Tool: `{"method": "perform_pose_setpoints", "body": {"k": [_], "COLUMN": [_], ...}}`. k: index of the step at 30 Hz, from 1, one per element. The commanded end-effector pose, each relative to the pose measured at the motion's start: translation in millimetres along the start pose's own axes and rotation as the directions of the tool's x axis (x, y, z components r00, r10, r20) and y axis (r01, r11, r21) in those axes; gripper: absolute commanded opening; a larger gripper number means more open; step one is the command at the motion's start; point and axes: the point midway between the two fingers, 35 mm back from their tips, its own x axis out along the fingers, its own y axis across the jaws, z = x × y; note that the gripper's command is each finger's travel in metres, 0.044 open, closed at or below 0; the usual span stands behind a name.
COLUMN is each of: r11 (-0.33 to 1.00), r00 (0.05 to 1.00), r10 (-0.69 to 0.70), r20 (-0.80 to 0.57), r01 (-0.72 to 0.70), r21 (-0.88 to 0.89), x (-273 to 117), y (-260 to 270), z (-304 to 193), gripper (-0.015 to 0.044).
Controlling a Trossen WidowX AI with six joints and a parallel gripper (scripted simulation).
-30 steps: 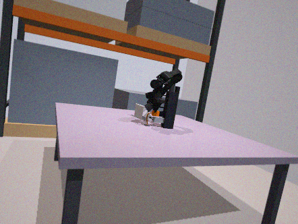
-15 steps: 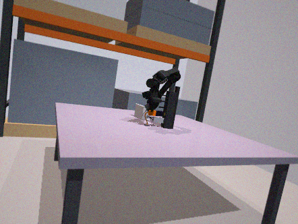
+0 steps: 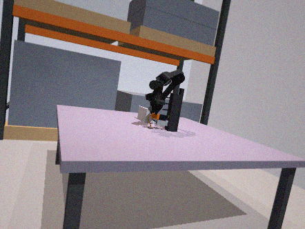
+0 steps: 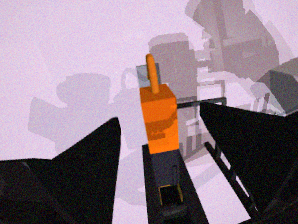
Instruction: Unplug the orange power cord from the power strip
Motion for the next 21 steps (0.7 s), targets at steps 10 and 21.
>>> {"method": "perform_pose_setpoints", "body": {"k": [10, 21], "r11": [1.000, 1.000], "r00": [1.000, 1.000], "r10": [0.001, 0.001], "r20": [0.001, 0.001], "r01": [-0.001, -0.001], "r21": [0.002, 0.002], "x": [-13, -13], "y": [0, 0], "z": [59, 59], "gripper": [0.0440, 0.0440]}}
